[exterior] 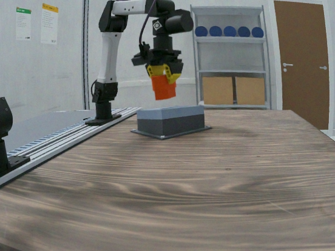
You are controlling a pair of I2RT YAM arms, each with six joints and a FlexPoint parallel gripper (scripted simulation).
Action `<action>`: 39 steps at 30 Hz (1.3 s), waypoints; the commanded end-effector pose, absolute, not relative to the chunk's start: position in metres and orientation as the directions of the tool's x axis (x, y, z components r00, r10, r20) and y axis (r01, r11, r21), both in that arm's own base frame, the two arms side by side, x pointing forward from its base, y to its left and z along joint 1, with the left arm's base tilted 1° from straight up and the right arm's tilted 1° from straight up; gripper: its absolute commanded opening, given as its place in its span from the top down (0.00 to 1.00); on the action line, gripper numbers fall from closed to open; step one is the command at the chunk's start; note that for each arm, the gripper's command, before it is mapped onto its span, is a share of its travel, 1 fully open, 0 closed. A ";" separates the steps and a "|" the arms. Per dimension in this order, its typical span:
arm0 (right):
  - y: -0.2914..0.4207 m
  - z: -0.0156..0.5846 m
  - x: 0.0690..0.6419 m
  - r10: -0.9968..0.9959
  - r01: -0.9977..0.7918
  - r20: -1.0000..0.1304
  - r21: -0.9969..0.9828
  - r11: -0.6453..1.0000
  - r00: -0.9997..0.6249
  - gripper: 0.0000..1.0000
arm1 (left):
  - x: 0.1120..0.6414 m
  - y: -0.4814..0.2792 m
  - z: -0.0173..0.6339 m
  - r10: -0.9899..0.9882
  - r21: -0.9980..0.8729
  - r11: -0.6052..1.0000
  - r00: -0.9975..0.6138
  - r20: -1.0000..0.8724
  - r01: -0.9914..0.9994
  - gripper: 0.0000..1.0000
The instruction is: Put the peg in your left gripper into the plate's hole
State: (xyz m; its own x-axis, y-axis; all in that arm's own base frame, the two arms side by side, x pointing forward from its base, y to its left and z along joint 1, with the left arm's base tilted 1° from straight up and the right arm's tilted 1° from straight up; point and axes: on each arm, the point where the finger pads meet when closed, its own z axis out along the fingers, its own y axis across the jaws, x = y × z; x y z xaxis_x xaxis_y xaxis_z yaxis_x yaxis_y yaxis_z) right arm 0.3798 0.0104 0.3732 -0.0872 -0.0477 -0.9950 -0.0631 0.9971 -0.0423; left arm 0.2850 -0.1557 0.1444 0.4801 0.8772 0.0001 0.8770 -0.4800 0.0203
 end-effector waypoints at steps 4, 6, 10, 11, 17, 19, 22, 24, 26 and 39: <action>0.023 0.368 0.374 -0.083 -0.128 -0.989 -0.067 0.989 -0.121 0.00 | 0.276 -0.155 0.163 0.875 0.004 -0.484 0.484 0.001 0.875 0.67; 0.028 0.366 0.370 -0.082 -0.140 -0.988 -0.064 0.988 -0.133 0.00 | 0.276 -0.155 0.167 0.875 0.001 -0.484 0.484 0.001 0.875 0.67; 0.050 0.357 0.360 -0.087 -0.198 -0.982 -0.052 0.979 -0.169 0.00 | 0.284 -0.161 0.180 0.850 0.068 -0.523 0.526 -0.028 0.849 0.67; 0.059 0.354 0.356 -0.090 -0.219 -0.980 -0.049 0.974 -0.180 0.00 | 0.285 -0.161 0.181 0.840 0.089 -0.537 0.541 -0.036 0.839 0.67; 0.116 0.341 0.317 -0.123 -0.381 -0.962 -0.021 0.925 -0.244 0.00 | 0.288 -0.150 0.175 0.778 0.136 -0.609 0.622 -0.092 0.782 0.67; 0.129 0.339 0.307 -0.135 -0.420 -0.958 -0.017 0.907 -0.252 0.00 | 0.288 -0.147 0.173 0.772 0.140 -0.613 0.627 -0.100 0.777 0.67; 0.161 0.333 0.273 -0.175 -0.532 -0.948 -0.008 0.847 -0.265 0.00 | 0.289 -0.138 0.171 0.766 0.148 -0.617 0.633 -0.114 0.773 0.67; 0.178 0.330 0.251 -0.201 -0.596 -0.943 -0.003 0.803 -0.266 0.00 | 0.290 -0.134 0.169 0.768 0.146 -0.614 0.630 -0.119 0.776 0.67; 0.190 0.329 0.231 -0.224 -0.650 -0.938 0.001 0.760 -0.264 0.00 | 0.290 -0.130 0.168 0.777 0.140 -0.603 0.618 -0.117 0.785 0.67; 0.220 0.323 0.160 -0.301 -0.812 -0.925 0.012 0.583 -0.230 0.00 | 0.297 -0.137 0.164 0.777 0.175 -0.601 0.622 -0.100 0.780 0.67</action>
State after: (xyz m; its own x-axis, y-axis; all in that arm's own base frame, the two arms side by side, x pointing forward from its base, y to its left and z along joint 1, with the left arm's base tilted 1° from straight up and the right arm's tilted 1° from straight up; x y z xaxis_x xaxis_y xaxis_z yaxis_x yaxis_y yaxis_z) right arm 0.1703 0.2214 0.3360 -0.1983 -0.2713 -0.9418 -0.8072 0.5902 -0.0001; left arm 0.2922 -0.1270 0.1561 0.6000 0.7930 -0.1060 0.7999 -0.5922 0.0975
